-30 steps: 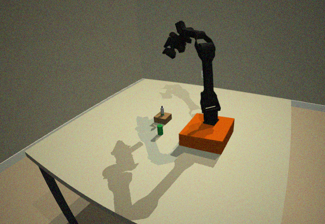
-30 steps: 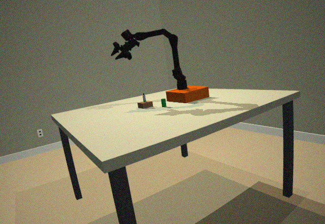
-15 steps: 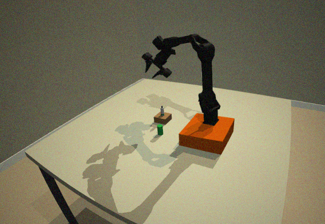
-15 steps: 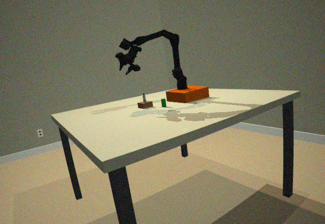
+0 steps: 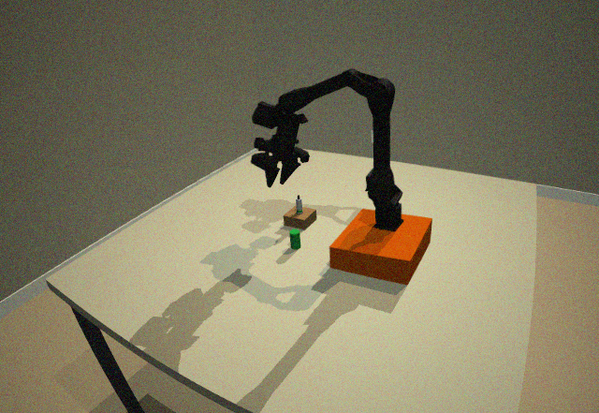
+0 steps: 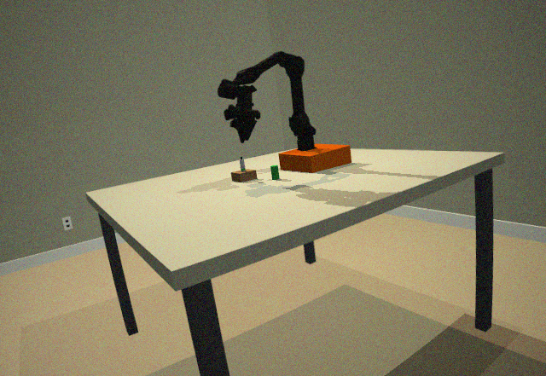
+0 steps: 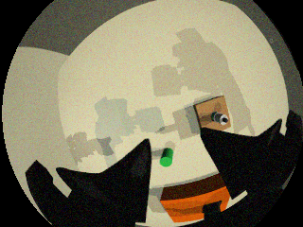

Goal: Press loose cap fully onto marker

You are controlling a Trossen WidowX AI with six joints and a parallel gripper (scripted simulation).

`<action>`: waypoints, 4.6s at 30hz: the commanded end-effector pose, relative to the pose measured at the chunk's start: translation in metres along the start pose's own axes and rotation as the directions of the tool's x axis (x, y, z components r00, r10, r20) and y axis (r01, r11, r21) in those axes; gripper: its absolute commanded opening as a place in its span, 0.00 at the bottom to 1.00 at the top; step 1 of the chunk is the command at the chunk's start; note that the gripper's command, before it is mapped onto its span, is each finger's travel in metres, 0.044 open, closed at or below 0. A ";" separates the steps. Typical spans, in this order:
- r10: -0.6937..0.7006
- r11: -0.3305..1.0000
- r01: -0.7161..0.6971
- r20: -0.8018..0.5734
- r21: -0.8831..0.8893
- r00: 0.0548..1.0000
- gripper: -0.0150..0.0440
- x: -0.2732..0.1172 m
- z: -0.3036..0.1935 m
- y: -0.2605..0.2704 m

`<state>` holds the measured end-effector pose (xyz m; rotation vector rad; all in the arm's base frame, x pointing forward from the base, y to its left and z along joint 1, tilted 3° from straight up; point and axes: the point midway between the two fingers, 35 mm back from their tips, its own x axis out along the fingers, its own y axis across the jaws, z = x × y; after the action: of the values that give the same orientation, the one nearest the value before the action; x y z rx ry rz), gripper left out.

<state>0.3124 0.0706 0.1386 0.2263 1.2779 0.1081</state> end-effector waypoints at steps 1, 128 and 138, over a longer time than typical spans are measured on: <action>-0.112 0.836 0.008 -0.156 -0.549 0.981 0.67 0.020 -0.066 0.026; -0.187 0.633 -0.042 -0.206 -0.773 0.961 0.25 0.045 -0.045 -0.018; -0.192 0.631 -0.041 -0.206 -0.775 0.960 0.25 0.033 -0.026 -0.043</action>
<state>0.2902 0.0462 0.0864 -0.6252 1.4036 0.6245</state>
